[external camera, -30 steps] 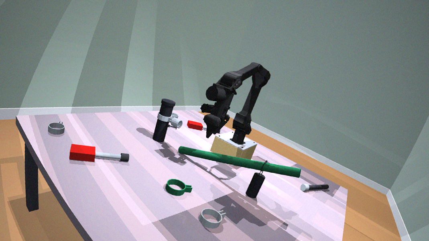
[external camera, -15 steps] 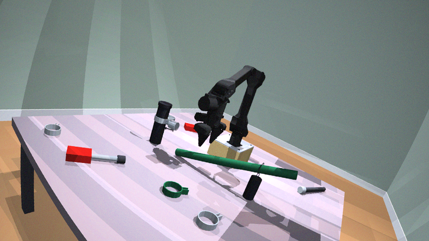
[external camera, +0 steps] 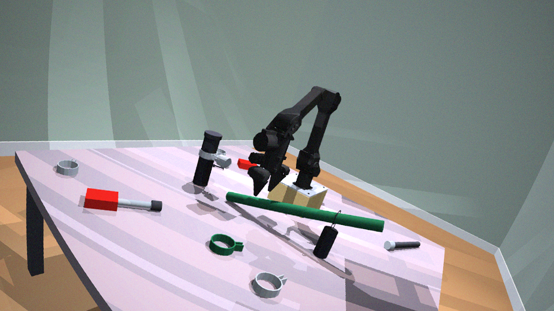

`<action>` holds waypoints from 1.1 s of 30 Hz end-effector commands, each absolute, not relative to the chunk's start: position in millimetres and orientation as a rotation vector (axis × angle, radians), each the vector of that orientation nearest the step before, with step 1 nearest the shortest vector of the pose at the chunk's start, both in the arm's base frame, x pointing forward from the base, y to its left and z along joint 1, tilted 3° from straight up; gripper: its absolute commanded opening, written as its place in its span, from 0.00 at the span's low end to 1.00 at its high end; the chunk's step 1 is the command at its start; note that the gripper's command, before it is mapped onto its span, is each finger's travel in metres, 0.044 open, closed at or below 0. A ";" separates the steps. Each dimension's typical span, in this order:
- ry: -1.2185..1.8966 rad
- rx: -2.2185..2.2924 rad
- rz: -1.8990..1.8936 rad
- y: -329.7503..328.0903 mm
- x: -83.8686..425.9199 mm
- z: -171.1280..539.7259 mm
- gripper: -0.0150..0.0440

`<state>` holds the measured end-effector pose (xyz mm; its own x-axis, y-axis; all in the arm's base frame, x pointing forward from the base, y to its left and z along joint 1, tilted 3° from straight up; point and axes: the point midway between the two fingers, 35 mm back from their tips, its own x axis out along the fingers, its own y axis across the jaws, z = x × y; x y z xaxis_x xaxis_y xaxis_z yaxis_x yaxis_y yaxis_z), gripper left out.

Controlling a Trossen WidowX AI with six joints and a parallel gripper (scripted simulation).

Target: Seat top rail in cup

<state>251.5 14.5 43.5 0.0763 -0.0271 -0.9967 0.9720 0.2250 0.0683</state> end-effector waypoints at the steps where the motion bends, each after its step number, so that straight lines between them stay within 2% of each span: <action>1: 1.236 1.053 -1.013 14.9 250.0 36.2 1.00; 33: 1.236 1.053 -1.013 13.5 252.4 -15.6 1.00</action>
<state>255.7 13.3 -9.0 0.0758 -0.0274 -0.9967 0.9733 0.2194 0.0680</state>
